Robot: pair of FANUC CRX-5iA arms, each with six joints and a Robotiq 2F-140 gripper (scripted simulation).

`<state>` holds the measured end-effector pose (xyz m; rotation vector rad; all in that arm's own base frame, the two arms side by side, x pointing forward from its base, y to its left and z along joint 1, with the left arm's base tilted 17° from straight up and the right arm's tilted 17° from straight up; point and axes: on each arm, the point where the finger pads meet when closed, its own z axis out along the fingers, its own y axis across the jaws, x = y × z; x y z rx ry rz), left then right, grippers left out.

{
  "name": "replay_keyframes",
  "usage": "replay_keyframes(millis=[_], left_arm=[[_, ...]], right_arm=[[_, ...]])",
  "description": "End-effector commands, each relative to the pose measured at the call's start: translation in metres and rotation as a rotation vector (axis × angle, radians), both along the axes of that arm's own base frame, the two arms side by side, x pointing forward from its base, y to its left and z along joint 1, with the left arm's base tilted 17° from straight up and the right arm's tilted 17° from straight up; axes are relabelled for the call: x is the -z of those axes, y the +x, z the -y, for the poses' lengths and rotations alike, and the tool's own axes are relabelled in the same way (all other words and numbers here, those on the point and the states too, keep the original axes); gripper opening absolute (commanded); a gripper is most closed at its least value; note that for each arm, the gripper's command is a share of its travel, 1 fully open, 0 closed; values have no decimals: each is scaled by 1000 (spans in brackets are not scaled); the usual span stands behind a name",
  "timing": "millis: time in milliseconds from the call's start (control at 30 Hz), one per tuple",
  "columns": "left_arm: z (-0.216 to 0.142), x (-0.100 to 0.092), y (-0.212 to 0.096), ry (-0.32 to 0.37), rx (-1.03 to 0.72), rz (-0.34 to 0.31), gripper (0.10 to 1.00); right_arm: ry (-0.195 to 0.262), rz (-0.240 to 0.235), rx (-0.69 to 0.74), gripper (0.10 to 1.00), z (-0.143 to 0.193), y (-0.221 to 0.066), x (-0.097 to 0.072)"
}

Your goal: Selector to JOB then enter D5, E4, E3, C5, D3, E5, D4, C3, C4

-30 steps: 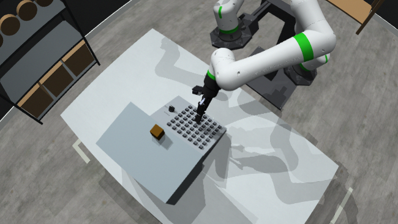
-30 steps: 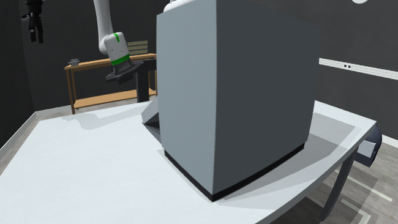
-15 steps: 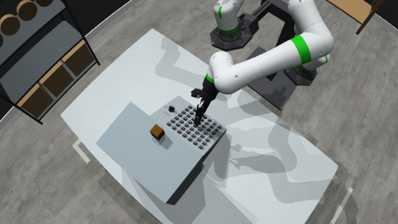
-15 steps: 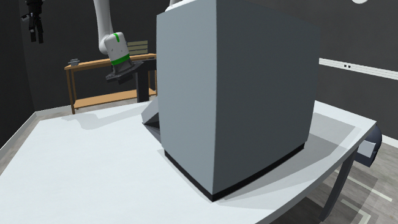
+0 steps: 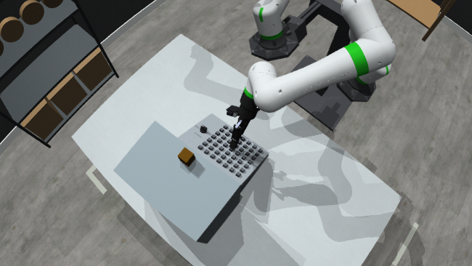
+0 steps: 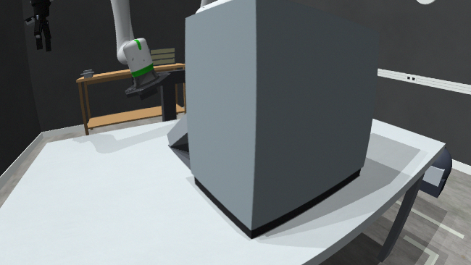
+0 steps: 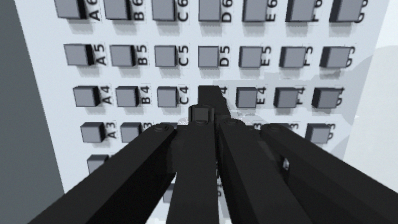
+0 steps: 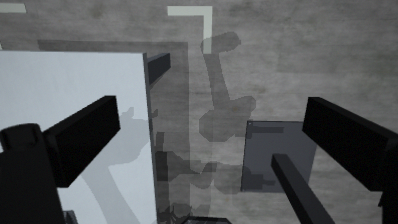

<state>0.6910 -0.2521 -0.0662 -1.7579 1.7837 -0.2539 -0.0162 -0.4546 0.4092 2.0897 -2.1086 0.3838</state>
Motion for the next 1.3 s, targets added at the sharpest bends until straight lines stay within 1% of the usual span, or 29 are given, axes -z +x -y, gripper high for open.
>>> replay_keyframes(millis=[0, 1267], left_arm=[[1, -1, 1, -1, 0, 2, 99], [-1, 5, 5, -1, 0, 2, 99]], right_arm=[[-2, 0, 0, 1000, 0, 0, -1], [-2, 0, 0, 1000, 0, 0, -1]])
